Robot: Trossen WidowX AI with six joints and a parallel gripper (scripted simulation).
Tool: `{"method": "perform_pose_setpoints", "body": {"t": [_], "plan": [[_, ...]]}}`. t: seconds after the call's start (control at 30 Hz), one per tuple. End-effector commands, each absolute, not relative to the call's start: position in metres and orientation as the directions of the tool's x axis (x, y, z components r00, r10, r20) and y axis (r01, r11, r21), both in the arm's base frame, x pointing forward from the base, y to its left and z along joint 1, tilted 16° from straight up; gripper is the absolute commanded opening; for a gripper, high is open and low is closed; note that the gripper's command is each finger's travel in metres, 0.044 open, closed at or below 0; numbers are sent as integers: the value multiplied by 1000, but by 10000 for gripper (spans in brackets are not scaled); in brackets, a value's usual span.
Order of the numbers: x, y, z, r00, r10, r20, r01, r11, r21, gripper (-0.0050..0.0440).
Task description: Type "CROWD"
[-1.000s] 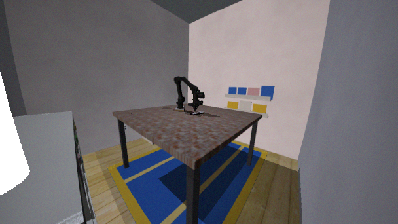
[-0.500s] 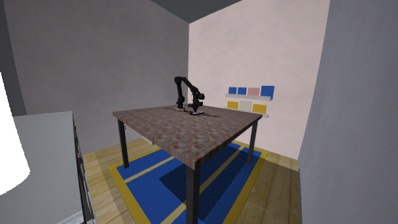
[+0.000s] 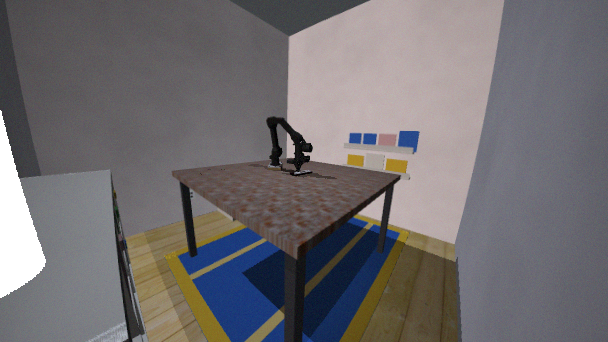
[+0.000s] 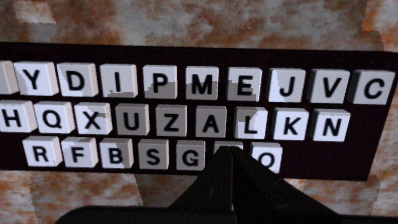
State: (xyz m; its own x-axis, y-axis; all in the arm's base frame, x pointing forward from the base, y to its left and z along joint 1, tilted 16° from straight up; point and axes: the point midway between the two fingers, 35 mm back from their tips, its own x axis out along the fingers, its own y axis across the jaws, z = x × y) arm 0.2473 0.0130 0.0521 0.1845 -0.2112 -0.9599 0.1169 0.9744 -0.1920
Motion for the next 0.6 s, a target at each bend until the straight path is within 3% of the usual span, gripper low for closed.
{"method": "perform_pose_setpoints", "body": {"t": [0.0, 0.57], "plan": [[246, 13, 50, 178, -211, -961, 114, 975, -193, 0], [246, 13, 49, 179, -211, -961, 114, 975, -193, 0]]}}
